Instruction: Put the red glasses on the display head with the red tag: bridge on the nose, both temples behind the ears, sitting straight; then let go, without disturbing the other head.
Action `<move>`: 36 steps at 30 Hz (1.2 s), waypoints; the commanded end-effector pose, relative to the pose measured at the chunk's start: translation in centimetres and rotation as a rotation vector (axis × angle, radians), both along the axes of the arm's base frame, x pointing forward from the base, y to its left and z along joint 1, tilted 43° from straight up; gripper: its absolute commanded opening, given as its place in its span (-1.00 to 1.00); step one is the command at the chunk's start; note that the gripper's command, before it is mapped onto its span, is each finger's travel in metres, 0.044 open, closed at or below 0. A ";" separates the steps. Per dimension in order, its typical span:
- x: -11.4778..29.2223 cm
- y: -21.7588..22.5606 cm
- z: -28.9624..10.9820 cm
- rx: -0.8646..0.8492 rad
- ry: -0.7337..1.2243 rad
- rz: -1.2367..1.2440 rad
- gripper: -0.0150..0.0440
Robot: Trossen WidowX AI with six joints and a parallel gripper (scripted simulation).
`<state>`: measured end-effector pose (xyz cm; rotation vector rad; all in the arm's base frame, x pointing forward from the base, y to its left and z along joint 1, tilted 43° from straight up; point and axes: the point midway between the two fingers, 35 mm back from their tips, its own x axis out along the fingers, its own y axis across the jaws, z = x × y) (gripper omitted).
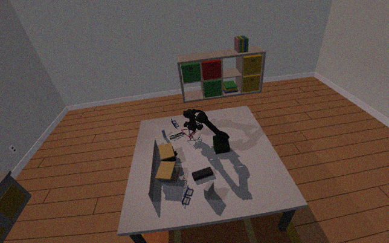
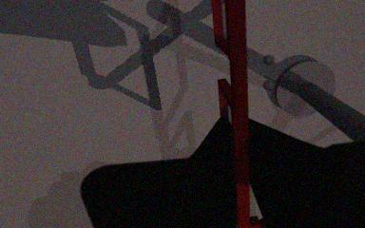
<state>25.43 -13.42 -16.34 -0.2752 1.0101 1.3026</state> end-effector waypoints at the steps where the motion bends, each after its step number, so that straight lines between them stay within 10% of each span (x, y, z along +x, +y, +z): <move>1: 0.1 0.1 0.4 0.000 -0.005 -0.007 -0.49; 36: 0.2 1.9 1.9 0.002 -0.005 -0.007 -0.49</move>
